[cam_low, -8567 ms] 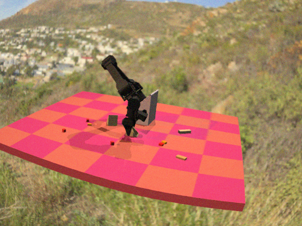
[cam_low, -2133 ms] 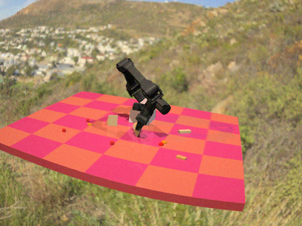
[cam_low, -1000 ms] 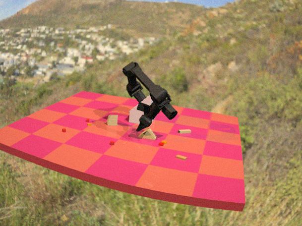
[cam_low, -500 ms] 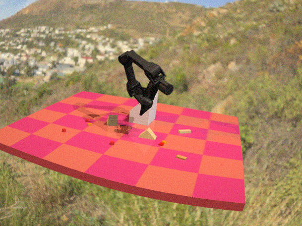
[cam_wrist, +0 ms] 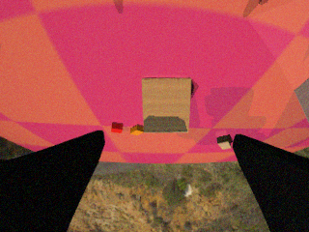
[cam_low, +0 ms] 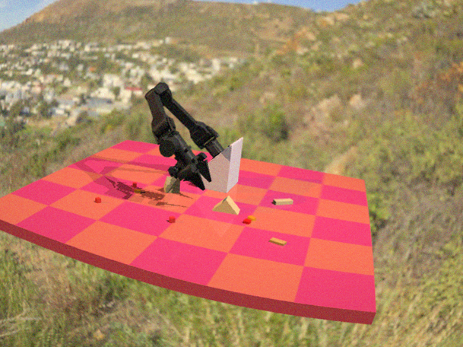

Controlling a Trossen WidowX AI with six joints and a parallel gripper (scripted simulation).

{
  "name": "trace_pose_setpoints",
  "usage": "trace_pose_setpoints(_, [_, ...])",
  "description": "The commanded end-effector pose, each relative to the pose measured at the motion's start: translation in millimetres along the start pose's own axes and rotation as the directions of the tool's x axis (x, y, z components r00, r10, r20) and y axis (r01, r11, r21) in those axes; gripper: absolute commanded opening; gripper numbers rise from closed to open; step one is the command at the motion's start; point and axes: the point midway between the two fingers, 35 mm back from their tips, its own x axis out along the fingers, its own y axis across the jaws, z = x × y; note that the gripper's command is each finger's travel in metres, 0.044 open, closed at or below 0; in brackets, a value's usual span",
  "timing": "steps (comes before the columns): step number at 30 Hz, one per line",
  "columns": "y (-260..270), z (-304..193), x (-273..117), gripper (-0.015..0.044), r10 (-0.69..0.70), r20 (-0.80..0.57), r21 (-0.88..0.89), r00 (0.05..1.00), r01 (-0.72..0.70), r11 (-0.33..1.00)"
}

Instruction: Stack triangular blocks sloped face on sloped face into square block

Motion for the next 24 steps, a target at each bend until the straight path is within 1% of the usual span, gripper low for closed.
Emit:
trace_pose_setpoints(1, [-0.6,-7.4,0.1,0.044,0.017,-0.036,-0.037,0.999,-0.019,0.999])
trace_pose_setpoints(5, [0.4,-7.7,6.2,0.044,0.017,-0.036,-0.037,0.999,-0.019,0.999])
trace_pose_setpoints(14, [2.1,-10.4,86.9,0.044,0.017,-0.036,-0.037,0.999,-0.018,0.999])
trace_pose_setpoints(16, [0.5,-10.7,98.6,0.044,0.017,-0.036,-0.037,0.999,-0.018,0.999])
trace_pose_setpoints(23, [-0.8,-9.5,99.0,0.044,0.017,-0.036,-0.037,0.999,-0.018,0.999])
trace_pose_setpoints(24, [-0.9,-9.1,99.6,0.0414,0.012,-0.031,-0.033,0.999,-0.013,0.999])
